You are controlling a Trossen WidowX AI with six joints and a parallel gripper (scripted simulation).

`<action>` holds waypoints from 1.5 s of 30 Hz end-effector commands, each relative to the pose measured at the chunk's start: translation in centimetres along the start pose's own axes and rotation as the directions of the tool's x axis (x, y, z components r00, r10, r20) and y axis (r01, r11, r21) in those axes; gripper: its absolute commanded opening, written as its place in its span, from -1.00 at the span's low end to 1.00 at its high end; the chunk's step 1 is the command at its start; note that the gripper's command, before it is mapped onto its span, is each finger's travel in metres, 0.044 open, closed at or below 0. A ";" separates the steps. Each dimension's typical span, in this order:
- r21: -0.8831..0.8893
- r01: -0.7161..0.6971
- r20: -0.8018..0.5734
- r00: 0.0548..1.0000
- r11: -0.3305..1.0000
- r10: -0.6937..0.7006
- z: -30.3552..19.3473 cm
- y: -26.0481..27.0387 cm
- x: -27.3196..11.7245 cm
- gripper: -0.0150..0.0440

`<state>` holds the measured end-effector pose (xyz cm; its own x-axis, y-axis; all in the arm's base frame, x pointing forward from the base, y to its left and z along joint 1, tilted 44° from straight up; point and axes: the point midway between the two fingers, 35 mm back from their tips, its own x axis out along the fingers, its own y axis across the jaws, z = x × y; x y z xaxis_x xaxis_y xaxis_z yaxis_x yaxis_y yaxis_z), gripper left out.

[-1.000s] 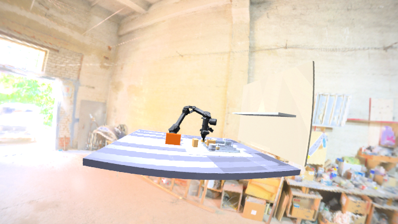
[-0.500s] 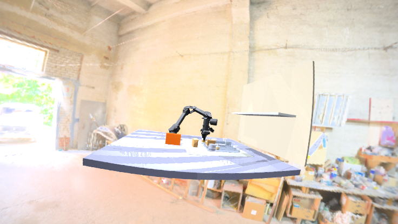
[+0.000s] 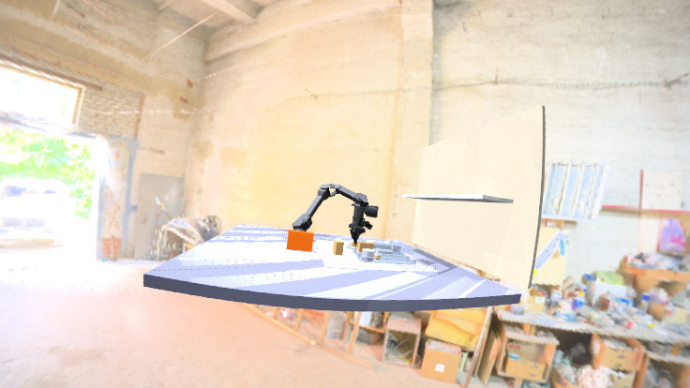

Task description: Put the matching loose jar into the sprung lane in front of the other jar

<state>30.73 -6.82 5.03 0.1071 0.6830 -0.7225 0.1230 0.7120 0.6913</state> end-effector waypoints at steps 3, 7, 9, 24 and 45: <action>-0.010 -0.001 0.020 1.000 1.000 0.001 0.9 0.1 -0.3 -0.49; -0.010 -0.001 0.021 1.000 1.000 0.001 1.1 0.1 -0.3 -0.49; -0.010 -0.001 0.021 1.000 1.000 0.001 1.1 0.1 -0.3 -0.49; -0.010 -0.001 0.021 1.000 1.000 0.001 1.8 0.2 -0.4 -0.49; -0.010 -0.001 0.021 1.000 1.000 0.001 2.8 0.3 -0.6 -0.49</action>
<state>32.65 -7.22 5.23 0.1022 0.6828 -0.7234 0.1260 0.7125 0.6903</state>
